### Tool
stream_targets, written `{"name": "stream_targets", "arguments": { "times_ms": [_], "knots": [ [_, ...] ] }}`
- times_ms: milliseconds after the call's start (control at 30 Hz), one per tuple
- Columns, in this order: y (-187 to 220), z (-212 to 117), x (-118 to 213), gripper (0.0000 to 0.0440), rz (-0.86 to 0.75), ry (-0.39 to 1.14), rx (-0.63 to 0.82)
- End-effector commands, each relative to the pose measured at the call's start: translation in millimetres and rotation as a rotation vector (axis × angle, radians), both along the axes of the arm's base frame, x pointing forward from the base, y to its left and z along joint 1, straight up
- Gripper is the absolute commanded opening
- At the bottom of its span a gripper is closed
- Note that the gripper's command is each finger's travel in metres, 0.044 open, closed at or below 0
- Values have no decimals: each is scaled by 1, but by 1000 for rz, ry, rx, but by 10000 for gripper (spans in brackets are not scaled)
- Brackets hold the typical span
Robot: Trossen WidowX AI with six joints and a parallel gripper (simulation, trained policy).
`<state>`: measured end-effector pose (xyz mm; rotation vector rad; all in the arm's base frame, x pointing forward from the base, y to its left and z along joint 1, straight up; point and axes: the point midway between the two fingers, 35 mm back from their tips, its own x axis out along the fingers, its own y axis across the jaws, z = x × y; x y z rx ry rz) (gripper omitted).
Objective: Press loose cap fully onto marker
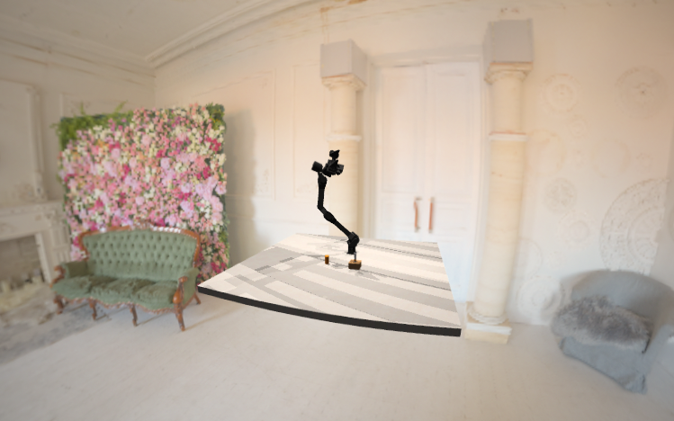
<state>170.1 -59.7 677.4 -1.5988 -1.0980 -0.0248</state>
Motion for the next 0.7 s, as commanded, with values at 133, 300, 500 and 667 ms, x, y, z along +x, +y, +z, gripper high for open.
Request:
{"name": "stream_targets", "arguments": {
  "times_ms": [133,300,500,667],
  "knots": [
    [7,-6,-5,273,11,-7,-36],
    [16,-12,-12,221,26,-19,-71],
    [27,-21,-18,236,52,-22,-115],
    [34,-30,-22,249,74,-22,-150]
  ]
}}
